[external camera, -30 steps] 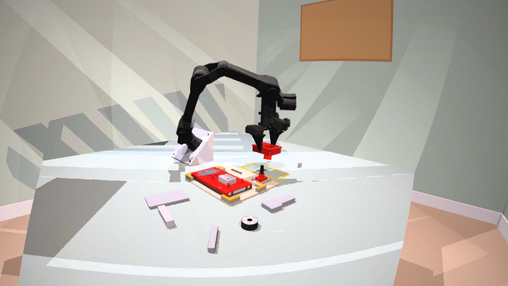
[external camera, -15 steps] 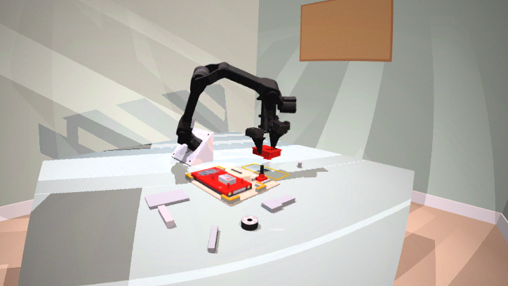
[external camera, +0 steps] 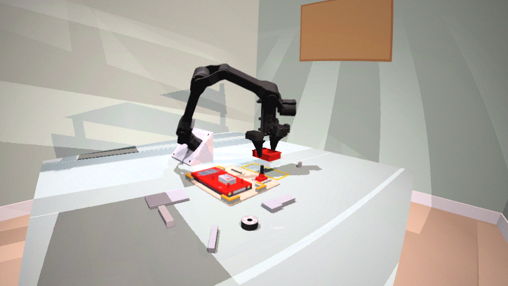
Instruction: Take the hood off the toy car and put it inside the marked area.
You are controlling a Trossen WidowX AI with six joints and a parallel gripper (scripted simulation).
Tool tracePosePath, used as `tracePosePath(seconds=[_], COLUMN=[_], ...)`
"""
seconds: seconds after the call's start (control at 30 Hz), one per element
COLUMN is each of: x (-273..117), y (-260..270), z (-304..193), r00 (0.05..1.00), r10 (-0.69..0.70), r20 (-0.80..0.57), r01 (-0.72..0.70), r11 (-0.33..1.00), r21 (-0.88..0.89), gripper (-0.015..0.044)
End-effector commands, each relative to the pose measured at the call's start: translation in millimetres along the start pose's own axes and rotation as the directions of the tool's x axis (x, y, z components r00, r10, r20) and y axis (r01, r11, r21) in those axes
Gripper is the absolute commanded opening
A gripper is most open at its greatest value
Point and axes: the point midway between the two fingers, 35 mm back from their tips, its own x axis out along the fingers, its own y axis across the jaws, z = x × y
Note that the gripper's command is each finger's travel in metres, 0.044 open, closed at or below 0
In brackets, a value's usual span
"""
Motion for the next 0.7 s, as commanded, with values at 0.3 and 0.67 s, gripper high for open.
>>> tracePosePath(seconds=[0.3,0.67], x=[10.2,18.1], y=[-0.9,-1.3], z=[-0.9,-1.2], r00=[1.000,1.000], r10=[-0.006,-0.006], r20=[0.001,0.001], r01=[0.006,0.006], r11=[1.000,1.000], r21=[-0.006,-0.006], gripper=[0.0000,0.0000])
